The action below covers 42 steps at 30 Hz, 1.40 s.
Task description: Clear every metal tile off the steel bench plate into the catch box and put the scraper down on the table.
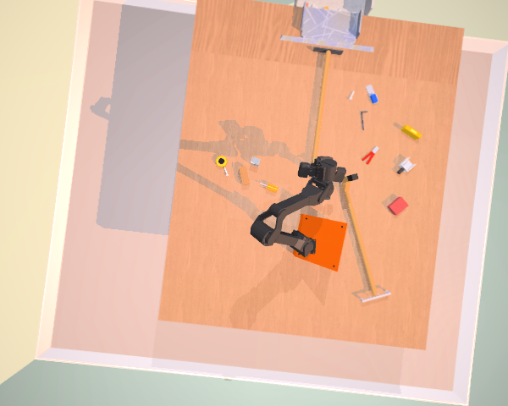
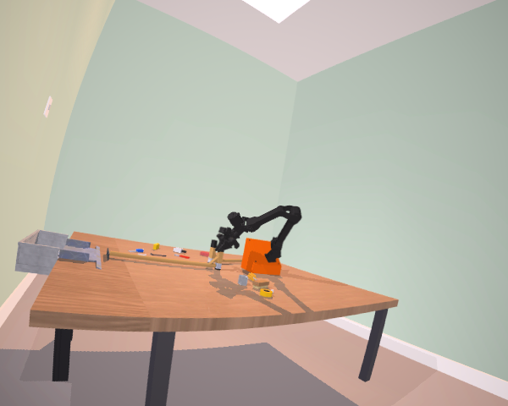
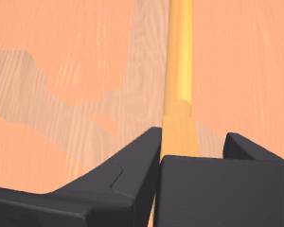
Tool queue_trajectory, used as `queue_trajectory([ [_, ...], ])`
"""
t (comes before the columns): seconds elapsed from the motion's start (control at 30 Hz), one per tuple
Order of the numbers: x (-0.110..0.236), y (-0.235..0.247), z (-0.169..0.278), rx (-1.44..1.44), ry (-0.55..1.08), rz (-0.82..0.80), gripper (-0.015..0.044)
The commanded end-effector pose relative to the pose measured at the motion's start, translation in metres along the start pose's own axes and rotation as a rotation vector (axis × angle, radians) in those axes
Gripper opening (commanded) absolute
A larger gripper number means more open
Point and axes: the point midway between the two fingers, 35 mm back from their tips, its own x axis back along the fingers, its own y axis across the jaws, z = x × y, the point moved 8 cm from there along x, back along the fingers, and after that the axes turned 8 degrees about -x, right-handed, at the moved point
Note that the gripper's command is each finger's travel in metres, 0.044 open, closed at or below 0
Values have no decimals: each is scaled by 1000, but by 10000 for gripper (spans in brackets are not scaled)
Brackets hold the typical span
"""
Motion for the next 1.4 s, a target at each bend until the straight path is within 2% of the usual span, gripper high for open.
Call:
queue_trajectory([
  [0.0,0,0,0,1,-1,0,0],
  [1.03,-1,-2,3,14,5,1,0],
  [1.37,0,-1,3,4,9,-1,262],
])
